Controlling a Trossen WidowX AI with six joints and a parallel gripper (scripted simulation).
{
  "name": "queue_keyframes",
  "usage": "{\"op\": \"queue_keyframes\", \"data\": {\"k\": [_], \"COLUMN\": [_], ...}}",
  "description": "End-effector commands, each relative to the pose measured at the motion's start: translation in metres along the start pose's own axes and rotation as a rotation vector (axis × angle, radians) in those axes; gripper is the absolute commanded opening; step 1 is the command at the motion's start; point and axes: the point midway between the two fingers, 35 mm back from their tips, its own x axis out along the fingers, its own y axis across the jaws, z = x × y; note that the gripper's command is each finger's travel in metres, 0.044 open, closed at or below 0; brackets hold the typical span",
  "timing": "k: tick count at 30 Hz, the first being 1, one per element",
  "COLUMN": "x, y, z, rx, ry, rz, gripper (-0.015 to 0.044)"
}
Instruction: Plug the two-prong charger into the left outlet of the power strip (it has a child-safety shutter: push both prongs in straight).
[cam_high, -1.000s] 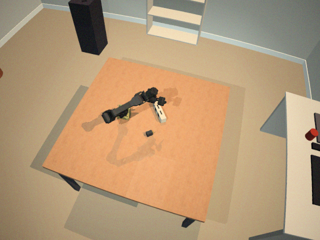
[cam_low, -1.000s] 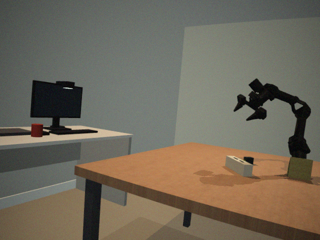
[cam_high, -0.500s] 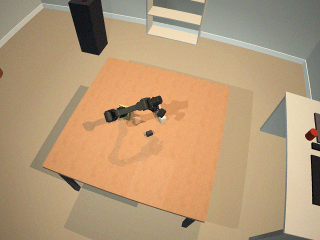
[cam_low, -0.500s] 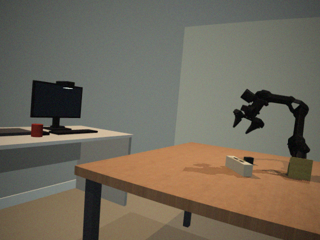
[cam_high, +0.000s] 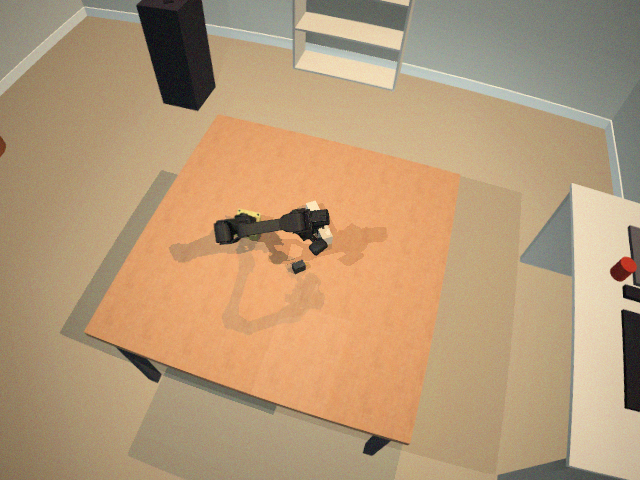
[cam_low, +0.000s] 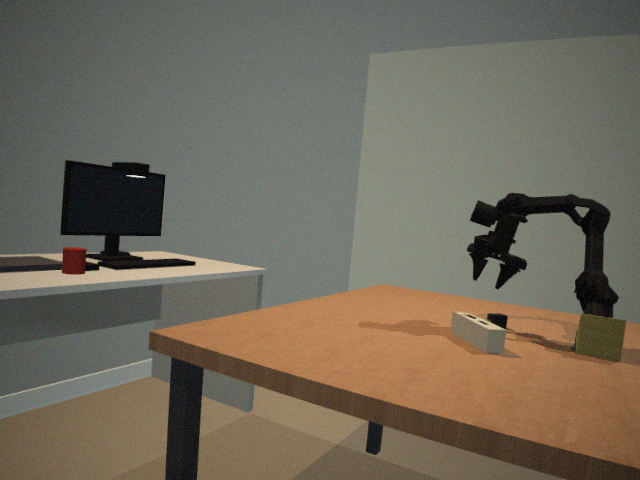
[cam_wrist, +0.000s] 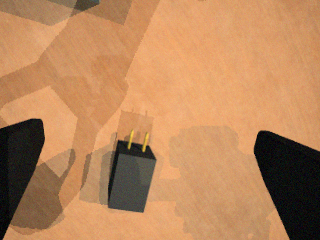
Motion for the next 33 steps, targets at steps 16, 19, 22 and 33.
{"op": "queue_keyframes", "data": {"k": [16,19,22,33], "x": [0.043,0.043,0.047,0.059], "y": [-0.001,-0.001,0.000,0.002], "z": [-0.068,-0.068,-0.069,-0.071], "rx": [0.181,0.181,0.181,0.181], "ry": [0.314,0.314,0.314,0.314], "rz": [0.088,0.088,0.088,0.087], "gripper": [0.0440,0.0440,0.0440,0.0440]}}
